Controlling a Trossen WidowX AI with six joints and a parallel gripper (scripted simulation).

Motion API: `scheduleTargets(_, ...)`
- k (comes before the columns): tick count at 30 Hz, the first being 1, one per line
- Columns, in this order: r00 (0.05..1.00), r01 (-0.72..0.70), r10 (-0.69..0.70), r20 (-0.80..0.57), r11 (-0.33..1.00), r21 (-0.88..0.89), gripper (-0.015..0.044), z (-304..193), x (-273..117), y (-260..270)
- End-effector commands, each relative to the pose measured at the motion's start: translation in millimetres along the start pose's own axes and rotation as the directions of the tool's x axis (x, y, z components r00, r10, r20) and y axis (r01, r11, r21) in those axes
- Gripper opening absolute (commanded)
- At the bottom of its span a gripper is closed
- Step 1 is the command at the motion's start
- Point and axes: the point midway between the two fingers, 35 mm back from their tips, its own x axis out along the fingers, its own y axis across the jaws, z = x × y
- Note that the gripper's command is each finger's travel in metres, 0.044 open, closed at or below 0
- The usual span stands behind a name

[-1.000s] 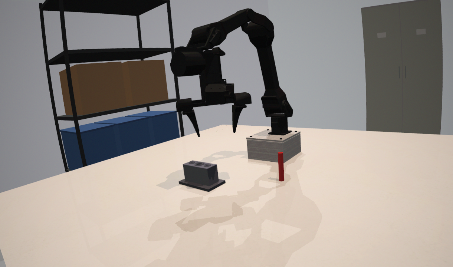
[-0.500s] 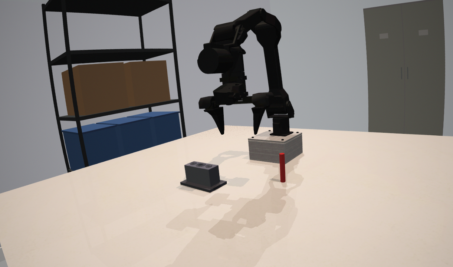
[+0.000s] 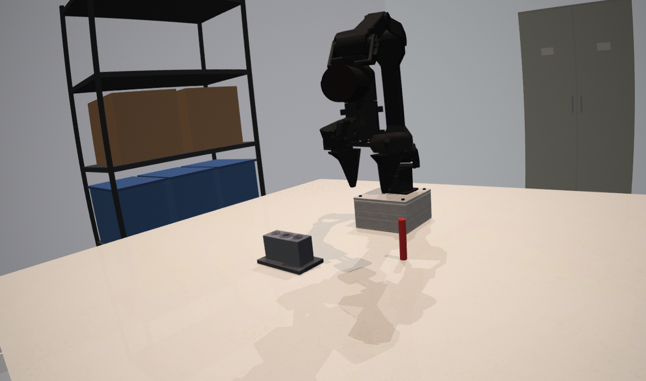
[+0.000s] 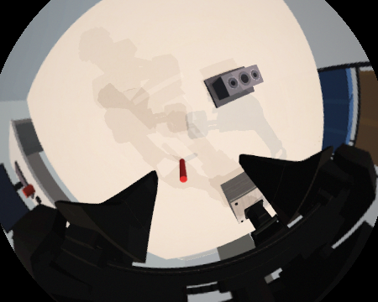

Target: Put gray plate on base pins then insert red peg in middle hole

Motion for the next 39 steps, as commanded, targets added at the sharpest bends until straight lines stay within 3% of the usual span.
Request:
scheduleTargets(1, 1.0, 0.001, 0.002, -0.004, 0.792, 0.61, 0.044, -53.2, 5.1, 23.3)
scheduleTargets(5, 1.0, 0.002, 0.003, -0.005, 0.714, 0.7, 0.044, -59.6, 5.6, 25.7)
scheduleTargets(24, 1.0, 0.002, 0.003, -0.005, 0.714, 0.7, 0.044, -58.9, 5.6, 25.3)
scheduleTargets(28, 1.0, 0.002, 0.002, -0.005, 0.714, 0.7, 0.044, -58.4, 31.0, 22.9)
scheduleTargets(39, 1.0, 0.002, 0.002, -0.005, 0.714, 0.7, 0.044, -58.2, 48.2, 23.1)
